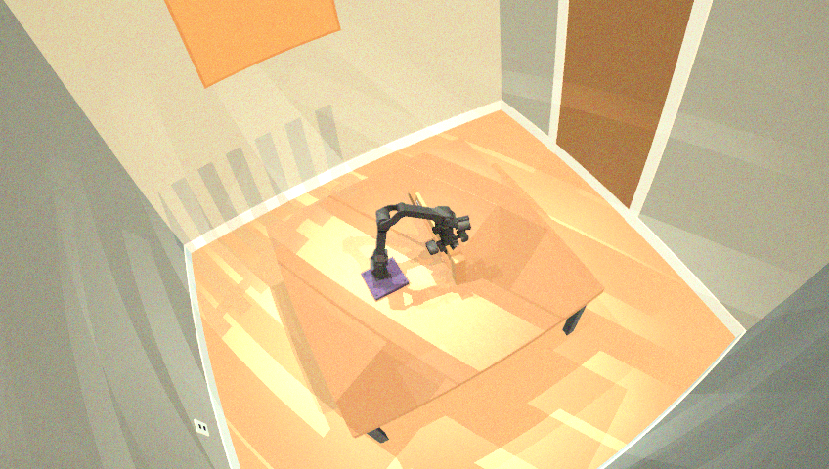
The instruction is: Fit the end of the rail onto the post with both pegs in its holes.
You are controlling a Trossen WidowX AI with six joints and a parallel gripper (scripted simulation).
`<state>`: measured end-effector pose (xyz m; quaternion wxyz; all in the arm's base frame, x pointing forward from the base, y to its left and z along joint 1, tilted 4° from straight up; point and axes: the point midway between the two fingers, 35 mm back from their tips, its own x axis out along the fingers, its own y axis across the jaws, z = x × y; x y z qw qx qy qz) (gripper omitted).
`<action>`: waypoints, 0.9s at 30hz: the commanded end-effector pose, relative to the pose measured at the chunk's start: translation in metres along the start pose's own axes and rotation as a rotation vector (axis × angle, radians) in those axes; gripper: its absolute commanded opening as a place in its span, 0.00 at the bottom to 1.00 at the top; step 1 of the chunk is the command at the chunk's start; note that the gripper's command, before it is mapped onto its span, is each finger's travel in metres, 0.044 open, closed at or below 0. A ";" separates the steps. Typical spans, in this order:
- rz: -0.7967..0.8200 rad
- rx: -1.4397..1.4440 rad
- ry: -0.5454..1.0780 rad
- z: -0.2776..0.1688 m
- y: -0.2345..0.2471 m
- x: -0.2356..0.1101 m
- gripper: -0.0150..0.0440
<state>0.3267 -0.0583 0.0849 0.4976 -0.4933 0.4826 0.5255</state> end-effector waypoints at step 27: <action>-0.008 -0.001 0.005 -0.011 -0.002 -0.003 0.25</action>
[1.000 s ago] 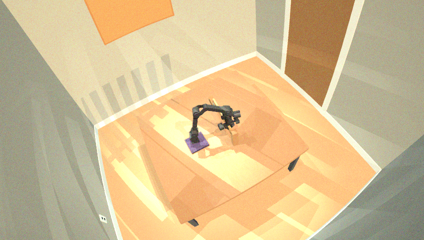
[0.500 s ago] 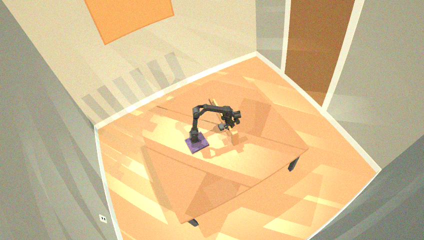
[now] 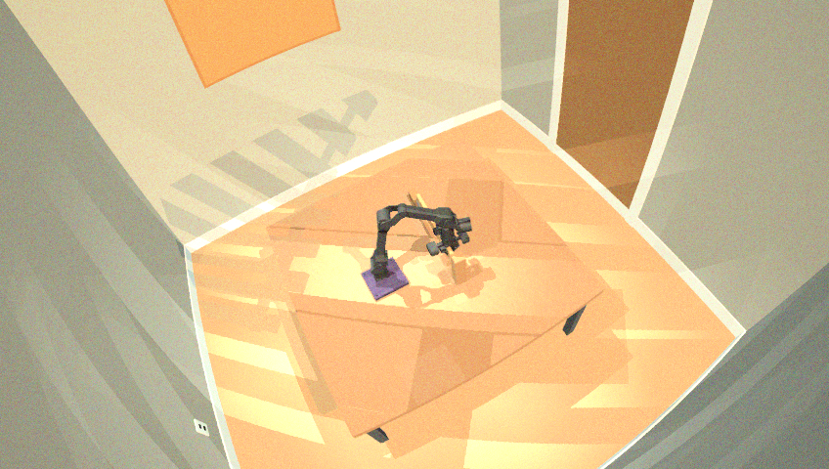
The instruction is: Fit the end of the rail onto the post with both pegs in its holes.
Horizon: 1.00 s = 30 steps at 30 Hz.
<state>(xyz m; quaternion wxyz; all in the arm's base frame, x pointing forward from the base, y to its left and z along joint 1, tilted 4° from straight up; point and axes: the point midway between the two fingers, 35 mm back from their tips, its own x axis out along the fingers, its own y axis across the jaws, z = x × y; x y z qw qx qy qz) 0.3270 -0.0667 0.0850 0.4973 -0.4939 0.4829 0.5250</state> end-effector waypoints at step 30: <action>-0.008 -0.001 0.004 -0.012 -0.002 -0.002 0.25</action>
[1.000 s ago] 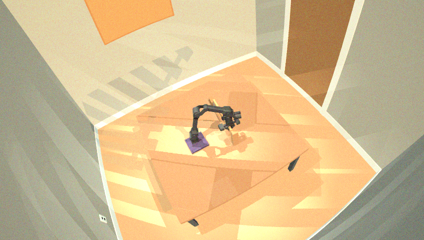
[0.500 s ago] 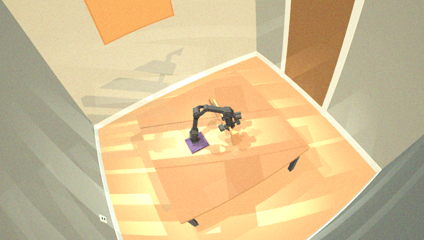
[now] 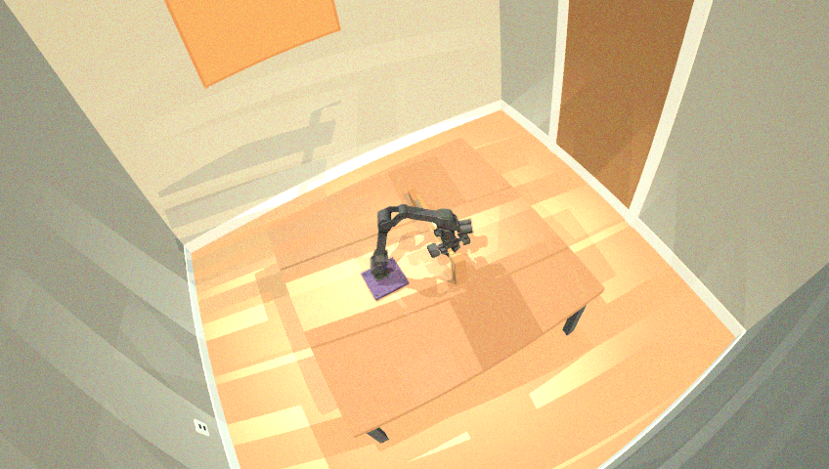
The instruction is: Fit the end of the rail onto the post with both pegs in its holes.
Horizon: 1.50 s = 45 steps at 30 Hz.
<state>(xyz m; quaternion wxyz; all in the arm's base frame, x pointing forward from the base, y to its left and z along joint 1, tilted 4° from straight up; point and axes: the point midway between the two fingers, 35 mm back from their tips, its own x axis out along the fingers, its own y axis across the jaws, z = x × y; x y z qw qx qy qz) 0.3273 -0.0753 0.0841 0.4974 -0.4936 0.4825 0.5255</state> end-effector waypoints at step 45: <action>-0.006 -0.001 0.002 0.018 0.000 -0.023 1.00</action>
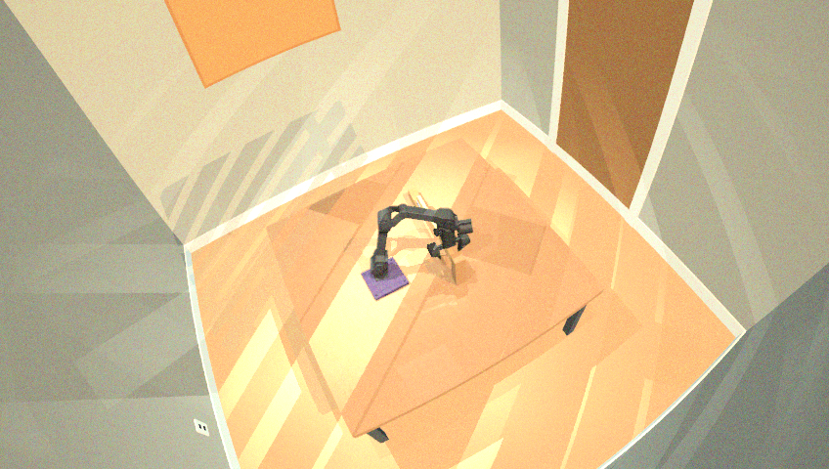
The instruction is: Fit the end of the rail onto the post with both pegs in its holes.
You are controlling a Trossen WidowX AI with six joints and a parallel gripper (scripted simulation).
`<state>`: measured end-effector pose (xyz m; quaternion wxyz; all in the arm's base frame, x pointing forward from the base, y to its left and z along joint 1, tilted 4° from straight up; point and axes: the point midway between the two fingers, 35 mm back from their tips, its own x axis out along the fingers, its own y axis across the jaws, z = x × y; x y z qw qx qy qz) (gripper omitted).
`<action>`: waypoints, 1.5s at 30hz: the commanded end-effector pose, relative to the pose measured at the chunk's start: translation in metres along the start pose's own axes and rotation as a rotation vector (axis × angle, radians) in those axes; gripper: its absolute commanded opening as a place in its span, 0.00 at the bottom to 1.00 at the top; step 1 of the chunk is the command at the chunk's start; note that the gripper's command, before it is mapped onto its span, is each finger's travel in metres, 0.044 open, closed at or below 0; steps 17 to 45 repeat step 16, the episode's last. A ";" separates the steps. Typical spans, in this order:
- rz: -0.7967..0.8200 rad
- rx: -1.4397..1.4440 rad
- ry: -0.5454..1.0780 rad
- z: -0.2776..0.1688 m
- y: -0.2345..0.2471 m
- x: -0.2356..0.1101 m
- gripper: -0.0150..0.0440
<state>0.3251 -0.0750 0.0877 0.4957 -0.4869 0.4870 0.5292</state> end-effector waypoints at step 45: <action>-0.024 -0.007 0.007 0.024 -0.001 -0.026 1.00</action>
